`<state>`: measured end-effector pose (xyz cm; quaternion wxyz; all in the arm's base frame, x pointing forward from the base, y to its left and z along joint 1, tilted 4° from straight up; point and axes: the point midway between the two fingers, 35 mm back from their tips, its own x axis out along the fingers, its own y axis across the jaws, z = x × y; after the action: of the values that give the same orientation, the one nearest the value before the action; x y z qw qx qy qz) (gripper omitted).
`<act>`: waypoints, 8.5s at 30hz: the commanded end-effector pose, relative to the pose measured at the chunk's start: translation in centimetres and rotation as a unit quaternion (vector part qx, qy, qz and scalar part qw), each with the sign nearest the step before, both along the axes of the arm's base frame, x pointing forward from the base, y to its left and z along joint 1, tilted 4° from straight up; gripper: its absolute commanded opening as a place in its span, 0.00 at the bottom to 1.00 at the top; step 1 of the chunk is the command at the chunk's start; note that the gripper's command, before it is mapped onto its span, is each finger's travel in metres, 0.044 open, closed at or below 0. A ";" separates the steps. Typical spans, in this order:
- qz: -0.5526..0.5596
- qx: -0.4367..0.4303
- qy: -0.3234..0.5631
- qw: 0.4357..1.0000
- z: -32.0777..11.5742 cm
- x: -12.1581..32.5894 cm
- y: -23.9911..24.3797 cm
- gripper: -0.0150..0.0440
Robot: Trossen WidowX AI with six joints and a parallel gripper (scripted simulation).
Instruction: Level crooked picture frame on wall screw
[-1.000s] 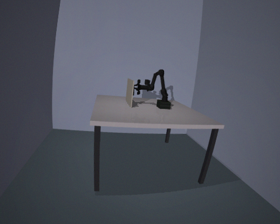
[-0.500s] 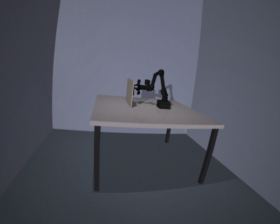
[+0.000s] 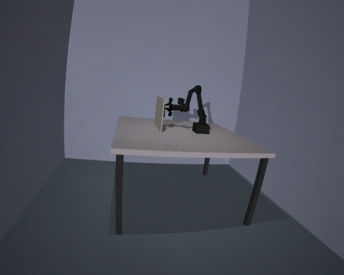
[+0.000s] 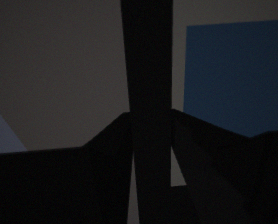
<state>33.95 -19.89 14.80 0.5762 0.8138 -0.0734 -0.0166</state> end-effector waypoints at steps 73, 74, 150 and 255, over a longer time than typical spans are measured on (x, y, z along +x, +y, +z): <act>-0.006 -0.107 0.013 0.994 -0.4 0.1 0.4 0.25; -0.007 -0.110 0.014 0.994 -0.4 0.1 0.4 0.25; -0.005 0.060 -0.002 0.998 1.2 -18.3 1.5 0.69; -0.007 -0.075 0.014 0.997 4.7 -11.8 2.1 0.69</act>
<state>22.04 -17.83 19.43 0.6326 0.7704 -0.0738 -0.0278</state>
